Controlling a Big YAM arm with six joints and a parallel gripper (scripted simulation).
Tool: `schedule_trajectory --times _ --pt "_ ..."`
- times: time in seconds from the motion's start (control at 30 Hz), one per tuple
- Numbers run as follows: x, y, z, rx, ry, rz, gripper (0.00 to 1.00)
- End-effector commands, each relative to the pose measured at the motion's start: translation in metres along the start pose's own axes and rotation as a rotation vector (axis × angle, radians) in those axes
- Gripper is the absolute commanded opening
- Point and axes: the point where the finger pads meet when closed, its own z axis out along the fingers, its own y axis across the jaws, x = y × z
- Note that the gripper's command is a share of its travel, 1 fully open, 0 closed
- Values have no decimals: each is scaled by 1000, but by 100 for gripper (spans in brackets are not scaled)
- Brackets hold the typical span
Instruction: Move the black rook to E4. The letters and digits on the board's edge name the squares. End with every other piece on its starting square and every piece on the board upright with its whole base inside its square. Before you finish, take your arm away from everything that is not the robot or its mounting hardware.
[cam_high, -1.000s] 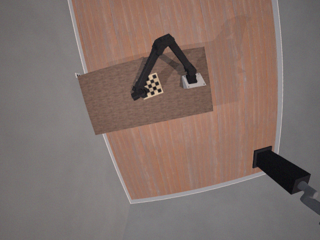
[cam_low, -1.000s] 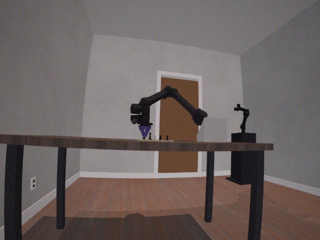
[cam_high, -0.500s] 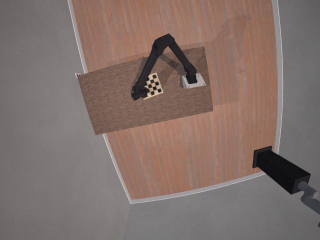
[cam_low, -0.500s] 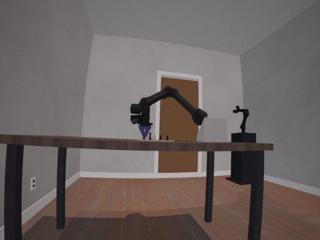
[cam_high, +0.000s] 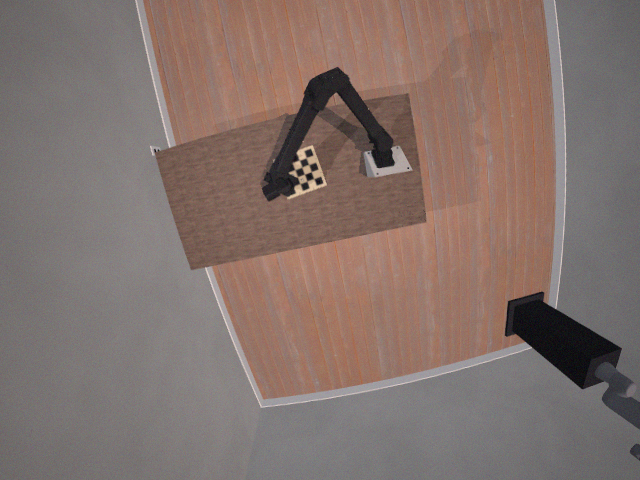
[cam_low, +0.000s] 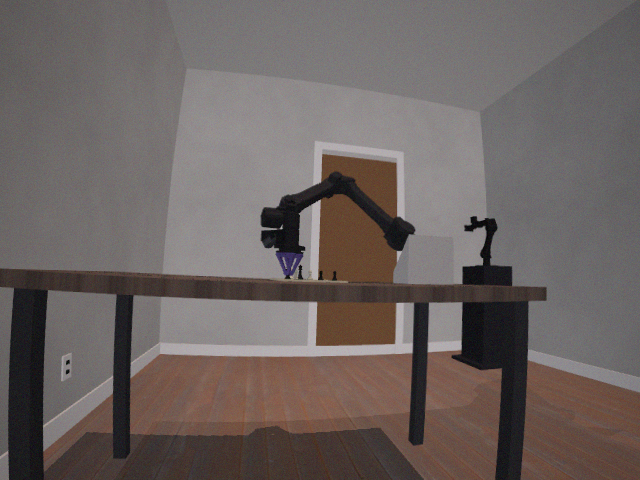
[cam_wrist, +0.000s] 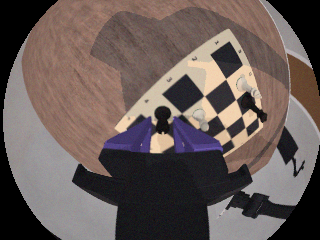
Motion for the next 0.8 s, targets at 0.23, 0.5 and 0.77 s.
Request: schedule_trajectory --times 0.23,0.5,0.77 --pt "-3 1 1 -2 -7 -1 35" --pt "-8 8 -23 -26 -30 9 35" --pt "-17 12 -57 -47 -40 27 35"
